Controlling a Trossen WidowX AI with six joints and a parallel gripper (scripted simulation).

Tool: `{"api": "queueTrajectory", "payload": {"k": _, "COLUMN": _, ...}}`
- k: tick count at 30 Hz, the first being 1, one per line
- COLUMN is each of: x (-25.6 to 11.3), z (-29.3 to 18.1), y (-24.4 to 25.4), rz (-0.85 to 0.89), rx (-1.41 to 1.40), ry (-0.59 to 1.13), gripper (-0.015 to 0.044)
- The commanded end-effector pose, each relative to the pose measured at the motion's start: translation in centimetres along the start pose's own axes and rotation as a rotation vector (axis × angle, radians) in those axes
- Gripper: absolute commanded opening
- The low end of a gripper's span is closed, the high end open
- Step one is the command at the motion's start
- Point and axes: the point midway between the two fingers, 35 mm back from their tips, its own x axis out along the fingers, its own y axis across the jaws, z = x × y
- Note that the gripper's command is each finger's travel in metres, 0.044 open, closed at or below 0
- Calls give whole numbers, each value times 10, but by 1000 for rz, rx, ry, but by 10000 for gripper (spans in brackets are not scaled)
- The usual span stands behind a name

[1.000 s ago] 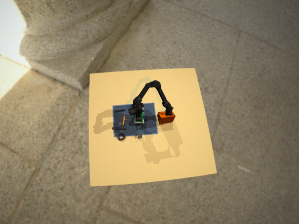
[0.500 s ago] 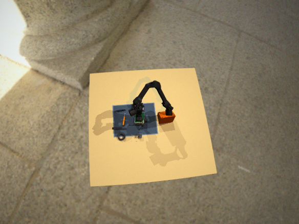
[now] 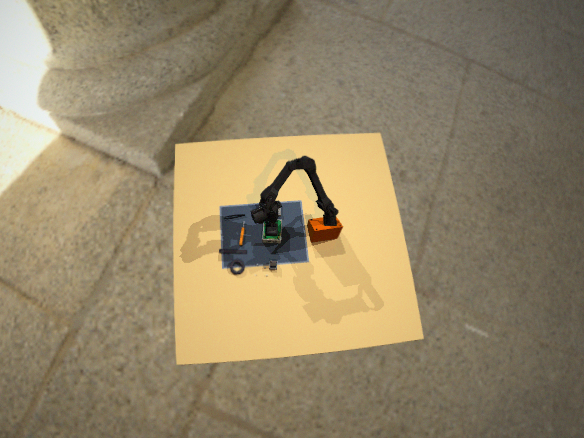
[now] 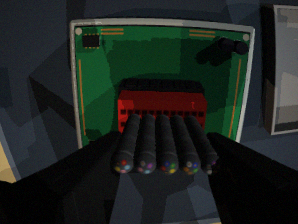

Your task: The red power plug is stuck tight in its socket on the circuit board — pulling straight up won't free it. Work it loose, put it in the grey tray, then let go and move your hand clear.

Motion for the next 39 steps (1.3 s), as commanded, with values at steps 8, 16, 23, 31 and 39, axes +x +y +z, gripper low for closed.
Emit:
{"api": "queueTrajectory", "payload": {"k": 8, "x": -12, "z": 0, "y": -1, "rz": 16, "rx": -1, "ry": -16, "gripper": 0}}
{"api": "queueTrajectory", "payload": {"k": 16, "x": -13, "z": -1, "y": 15, "rz": -171, "rx": 1, "ry": -16, "gripper": 0}}
{"api": "queueTrajectory", "payload": {"k": 23, "x": -15, "z": 0, "y": 6, "rz": -62, "rx": 0, "ry": -16, "gripper": 0}}
{"api": "queueTrajectory", "payload": {"k": 31, "x": -18, "z": 0, "y": -8, "rz": 103, "rx": -2, "ry": -15, "gripper": 0}}
{"api": "queueTrajectory", "payload": {"k": 39, "x": -21, "z": -1, "y": 4, "rz": -35, "rx": 0, "ry": -15, "gripper": 0}}
